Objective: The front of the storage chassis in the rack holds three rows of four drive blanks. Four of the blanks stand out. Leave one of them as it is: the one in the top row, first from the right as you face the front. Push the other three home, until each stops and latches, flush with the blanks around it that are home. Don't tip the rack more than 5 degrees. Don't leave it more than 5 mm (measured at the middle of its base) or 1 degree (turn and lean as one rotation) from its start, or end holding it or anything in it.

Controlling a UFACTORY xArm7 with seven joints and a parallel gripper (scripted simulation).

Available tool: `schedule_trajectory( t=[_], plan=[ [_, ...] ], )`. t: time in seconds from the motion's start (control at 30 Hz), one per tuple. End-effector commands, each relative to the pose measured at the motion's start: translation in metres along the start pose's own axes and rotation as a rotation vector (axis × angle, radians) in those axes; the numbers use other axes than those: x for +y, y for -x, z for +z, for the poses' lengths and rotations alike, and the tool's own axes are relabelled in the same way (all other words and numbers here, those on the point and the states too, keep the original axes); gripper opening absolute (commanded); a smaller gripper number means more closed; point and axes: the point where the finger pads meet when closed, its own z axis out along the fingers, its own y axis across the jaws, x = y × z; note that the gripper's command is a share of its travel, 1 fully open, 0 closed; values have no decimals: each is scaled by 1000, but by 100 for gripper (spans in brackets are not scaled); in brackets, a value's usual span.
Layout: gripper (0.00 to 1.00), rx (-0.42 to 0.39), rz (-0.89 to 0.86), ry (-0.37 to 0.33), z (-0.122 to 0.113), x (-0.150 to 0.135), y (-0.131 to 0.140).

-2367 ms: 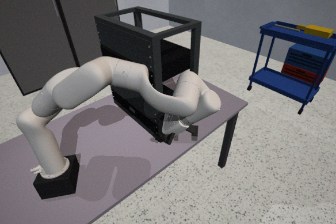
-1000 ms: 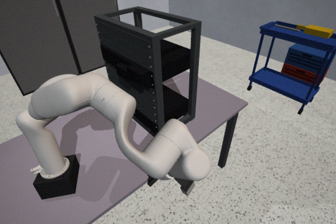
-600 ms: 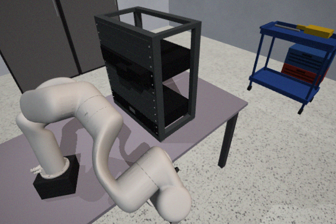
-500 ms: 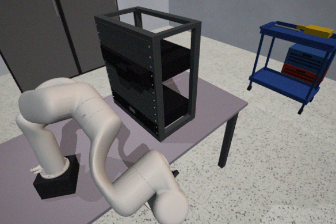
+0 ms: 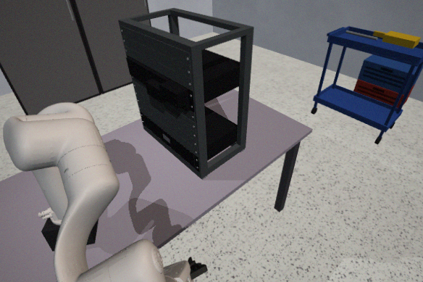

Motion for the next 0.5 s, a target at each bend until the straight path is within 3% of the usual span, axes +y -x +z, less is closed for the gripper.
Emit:
schedule_trajectory(
  t=[0.0, 0.47],
  plan=[
    [100, 18, 39, -32, -8, 8, -8],
    [100, 109, 340, -231, -52, 92, -60]
  ],
)
